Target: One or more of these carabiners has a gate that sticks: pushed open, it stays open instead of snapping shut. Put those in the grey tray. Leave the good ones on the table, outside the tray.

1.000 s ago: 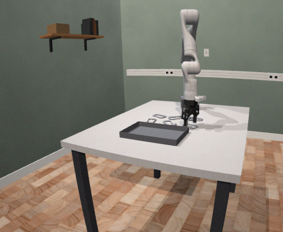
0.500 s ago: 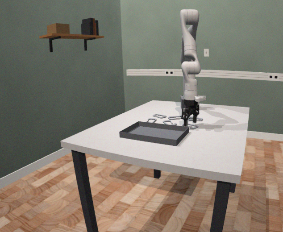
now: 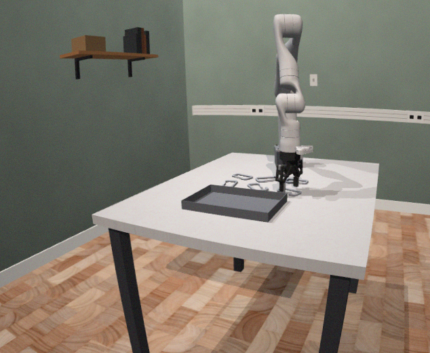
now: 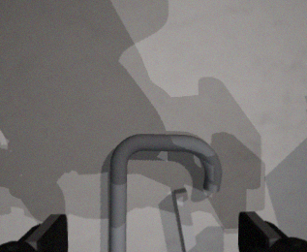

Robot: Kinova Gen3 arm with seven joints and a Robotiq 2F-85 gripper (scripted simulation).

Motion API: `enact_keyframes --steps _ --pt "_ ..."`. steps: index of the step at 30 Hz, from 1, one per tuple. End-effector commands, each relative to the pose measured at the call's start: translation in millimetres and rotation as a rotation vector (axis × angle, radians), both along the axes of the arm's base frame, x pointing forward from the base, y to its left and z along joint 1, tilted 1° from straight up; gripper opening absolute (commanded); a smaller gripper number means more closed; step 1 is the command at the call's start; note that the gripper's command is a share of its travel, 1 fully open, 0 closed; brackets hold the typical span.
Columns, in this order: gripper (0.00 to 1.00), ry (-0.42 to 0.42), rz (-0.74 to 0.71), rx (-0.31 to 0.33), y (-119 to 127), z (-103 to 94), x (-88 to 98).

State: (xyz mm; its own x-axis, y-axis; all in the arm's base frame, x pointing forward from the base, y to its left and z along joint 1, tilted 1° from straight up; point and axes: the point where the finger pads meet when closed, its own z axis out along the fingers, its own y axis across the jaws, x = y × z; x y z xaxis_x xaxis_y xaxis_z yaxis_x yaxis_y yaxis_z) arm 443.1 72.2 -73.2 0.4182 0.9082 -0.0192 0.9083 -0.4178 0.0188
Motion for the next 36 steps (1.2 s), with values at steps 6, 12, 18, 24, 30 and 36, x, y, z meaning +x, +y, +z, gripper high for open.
enact_keyframes --steps 6,12,18,24,30,36 --pt "1.0 -0.002 0.0 0.0 0 0.7 0.7" --pt "1.0 -0.002 0.0 0.0 0 0.7 0.7" --pt "1.0 0.004 -0.008 0.004 3 81.6 -1.9" --pt "1.0 0.004 -0.008 0.004 3 81.6 -1.9" --pt "1.0 0.004 -0.008 0.004 3 81.6 -1.9" --pt "1.0 0.011 0.0 0.003 3 77.1 -4.1"
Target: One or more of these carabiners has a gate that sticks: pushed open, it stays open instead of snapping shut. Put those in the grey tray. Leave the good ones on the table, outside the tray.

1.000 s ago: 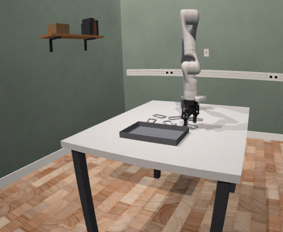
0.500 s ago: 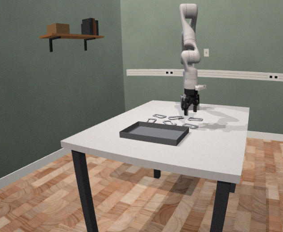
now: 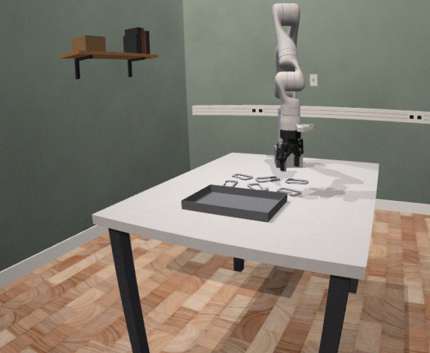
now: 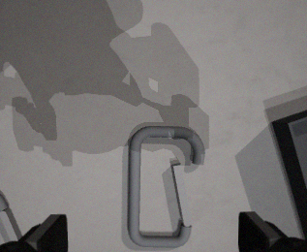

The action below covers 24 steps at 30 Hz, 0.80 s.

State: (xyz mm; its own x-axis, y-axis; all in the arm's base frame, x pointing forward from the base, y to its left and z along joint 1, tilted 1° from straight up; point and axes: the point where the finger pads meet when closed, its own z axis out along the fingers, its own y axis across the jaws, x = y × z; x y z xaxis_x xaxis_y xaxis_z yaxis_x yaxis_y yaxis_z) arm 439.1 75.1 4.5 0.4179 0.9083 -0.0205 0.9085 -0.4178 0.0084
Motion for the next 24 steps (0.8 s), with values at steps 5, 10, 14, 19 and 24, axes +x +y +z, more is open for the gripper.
enact_keyframes --steps 5,10,14,19,24 --pt "1.0 0.001 0.0 0.0 0 -0.5 0.0" --pt "1.0 0.001 0.0 0.0 0 -0.5 0.0" --pt "1.0 -0.004 -0.122 0.001 -54 1.9 6.8" --pt "1.0 -0.004 -0.122 0.001 -54 1.9 6.8" --pt "1.0 -0.004 -0.122 0.001 -54 1.9 6.8"
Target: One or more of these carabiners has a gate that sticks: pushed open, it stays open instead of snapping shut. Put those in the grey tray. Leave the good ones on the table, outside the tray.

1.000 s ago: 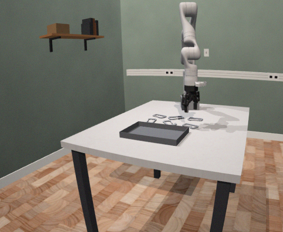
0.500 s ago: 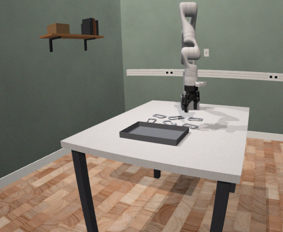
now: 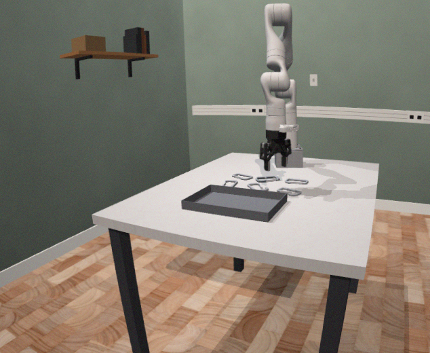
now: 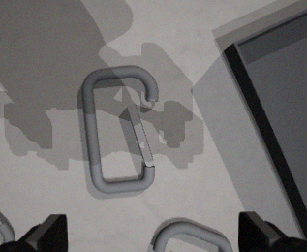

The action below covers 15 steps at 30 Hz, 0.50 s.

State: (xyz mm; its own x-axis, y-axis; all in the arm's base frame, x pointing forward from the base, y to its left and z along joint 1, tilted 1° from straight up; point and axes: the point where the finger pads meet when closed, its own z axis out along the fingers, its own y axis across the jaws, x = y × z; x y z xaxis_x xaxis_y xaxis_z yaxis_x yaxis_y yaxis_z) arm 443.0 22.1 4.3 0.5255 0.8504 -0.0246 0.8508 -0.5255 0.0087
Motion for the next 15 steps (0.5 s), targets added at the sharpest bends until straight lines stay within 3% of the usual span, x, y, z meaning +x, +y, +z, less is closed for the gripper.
enact_keyframes --steps 1,4,5,15 --pt "1.0 -0.006 0.0 0.004 -1 2.1 2.8" --pt "1.0 -0.006 0.0 0.004 -1 2.1 2.8" --pt "1.0 -0.005 -0.124 0.001 -55 2.0 0.2" --pt "1.0 -0.005 -0.124 0.001 -55 2.0 0.2"
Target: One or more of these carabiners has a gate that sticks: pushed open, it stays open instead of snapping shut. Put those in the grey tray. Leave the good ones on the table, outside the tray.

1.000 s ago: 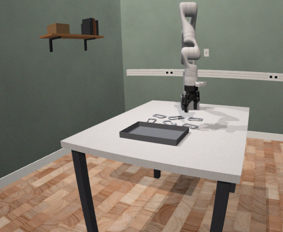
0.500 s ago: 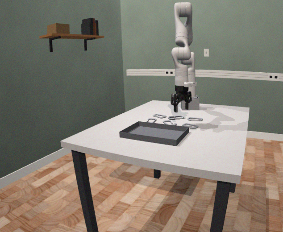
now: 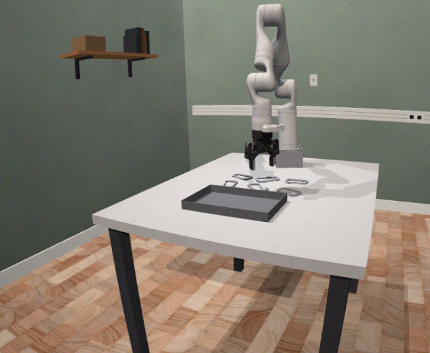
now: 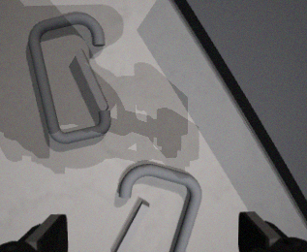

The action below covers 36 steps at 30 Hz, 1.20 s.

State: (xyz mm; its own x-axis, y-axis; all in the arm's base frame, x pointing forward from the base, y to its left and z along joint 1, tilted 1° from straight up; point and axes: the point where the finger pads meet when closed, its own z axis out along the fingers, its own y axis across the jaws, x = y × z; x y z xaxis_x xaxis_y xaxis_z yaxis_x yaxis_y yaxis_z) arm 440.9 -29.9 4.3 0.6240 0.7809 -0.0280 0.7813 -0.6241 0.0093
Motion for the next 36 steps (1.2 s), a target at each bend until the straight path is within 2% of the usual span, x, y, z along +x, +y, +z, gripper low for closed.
enact_keyframes --steps 1,6,7,23,24,36 --pt "1.0 -0.006 -0.004 0.003 -3 2.0 2.3" --pt "1.0 -0.006 -0.004 0.003 -3 2.0 2.3" --pt "1.0 -0.002 -0.007 0.0 -6 50.3 -5.2" --pt "1.0 -0.002 -0.007 0.0 -6 50.3 -5.2" --pt "1.0 0.001 -0.012 0.004 -8 96.5 -11.7" --pt "1.0 0.001 -0.012 0.004 -8 96.5 -11.7"
